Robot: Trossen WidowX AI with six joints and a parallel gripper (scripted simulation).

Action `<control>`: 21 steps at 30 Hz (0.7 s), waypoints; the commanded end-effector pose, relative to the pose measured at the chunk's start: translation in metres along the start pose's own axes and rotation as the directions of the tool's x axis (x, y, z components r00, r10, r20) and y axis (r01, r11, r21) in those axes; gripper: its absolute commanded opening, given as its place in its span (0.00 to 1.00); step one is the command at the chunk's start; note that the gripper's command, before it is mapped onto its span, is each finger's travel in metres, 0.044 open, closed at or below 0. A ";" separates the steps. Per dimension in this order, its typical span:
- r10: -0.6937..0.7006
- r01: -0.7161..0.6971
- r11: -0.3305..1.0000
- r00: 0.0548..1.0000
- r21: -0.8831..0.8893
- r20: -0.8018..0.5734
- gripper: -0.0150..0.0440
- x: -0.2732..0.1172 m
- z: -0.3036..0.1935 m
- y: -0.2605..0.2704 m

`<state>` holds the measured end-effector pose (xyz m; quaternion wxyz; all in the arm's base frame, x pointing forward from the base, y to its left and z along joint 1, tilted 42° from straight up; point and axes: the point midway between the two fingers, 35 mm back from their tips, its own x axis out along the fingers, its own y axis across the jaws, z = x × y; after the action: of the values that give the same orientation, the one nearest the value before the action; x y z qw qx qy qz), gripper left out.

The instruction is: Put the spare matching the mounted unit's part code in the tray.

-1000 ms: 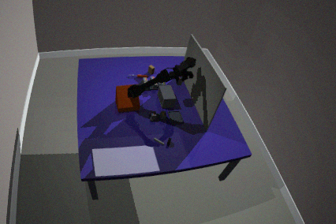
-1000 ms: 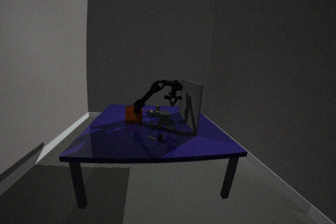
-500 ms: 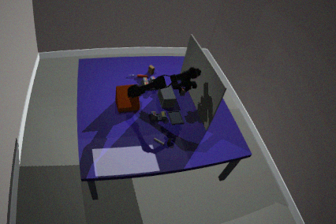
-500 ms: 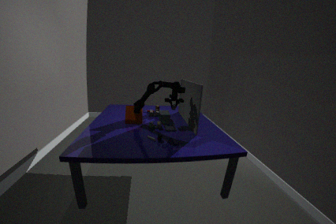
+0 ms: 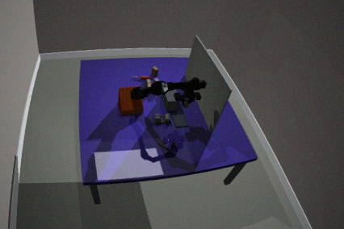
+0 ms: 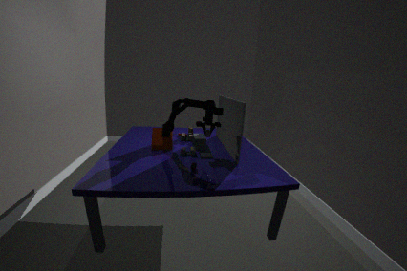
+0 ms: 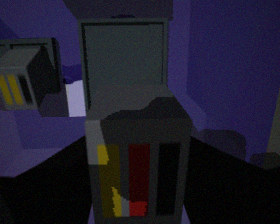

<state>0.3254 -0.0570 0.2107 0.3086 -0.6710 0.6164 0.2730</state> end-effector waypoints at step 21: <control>-0.001 0.001 1.000 1.000 -0.014 -0.001 0.25 0.017 -0.001 -0.001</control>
<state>0.3270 -0.0682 0.2017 0.3062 -0.6724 0.6155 0.2743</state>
